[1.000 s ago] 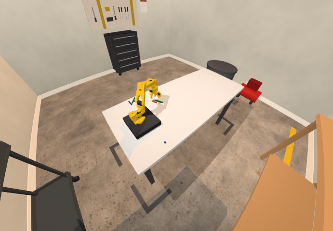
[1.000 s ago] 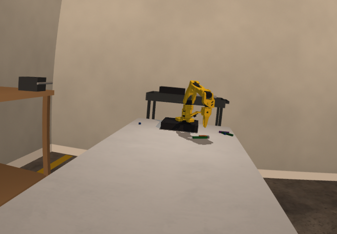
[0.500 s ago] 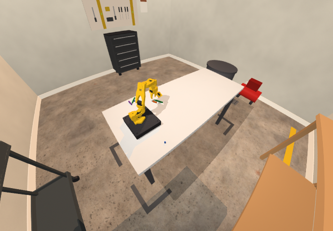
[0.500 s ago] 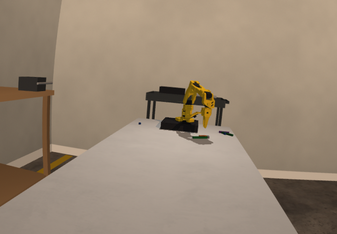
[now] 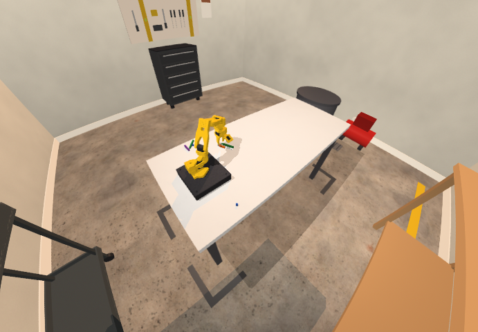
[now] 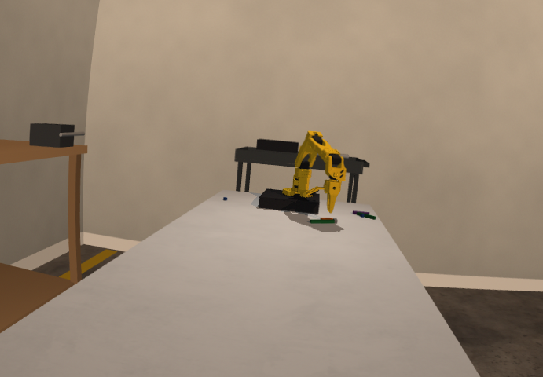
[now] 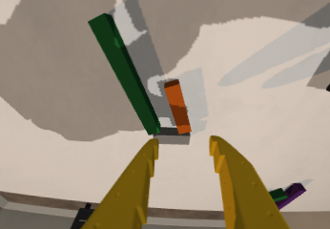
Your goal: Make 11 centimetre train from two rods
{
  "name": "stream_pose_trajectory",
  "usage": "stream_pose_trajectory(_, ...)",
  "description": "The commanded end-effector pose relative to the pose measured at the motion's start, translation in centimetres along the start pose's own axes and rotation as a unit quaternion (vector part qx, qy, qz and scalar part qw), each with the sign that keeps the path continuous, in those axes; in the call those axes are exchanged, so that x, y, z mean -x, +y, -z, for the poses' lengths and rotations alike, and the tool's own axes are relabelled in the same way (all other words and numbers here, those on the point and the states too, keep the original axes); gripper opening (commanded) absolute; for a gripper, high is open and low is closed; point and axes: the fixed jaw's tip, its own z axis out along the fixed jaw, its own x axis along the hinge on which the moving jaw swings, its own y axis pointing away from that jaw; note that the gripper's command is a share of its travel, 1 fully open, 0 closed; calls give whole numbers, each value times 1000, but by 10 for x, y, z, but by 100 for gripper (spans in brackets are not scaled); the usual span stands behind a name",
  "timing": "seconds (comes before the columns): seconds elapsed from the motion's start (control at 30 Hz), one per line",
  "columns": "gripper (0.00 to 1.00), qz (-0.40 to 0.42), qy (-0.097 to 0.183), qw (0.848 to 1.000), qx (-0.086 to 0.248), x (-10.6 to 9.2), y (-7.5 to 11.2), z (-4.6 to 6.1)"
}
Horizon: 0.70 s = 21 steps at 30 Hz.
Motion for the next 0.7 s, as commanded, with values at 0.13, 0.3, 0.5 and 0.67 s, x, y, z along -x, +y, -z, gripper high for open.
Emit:
stream_pose_trajectory(0.13, 19, 7, -3, 1000, -8, 0, -4, -16)
stream_pose_trajectory(0.3, 19, 7, -3, 1000, -8, 0, -5, -24)
stream_pose_trajectory(0.5, 19, 7, -3, 1000, -8, 0, -5, -29)
stream_pose_trajectory(0.67, 19, 7, -3, 1000, -8, 0, -5, -30)
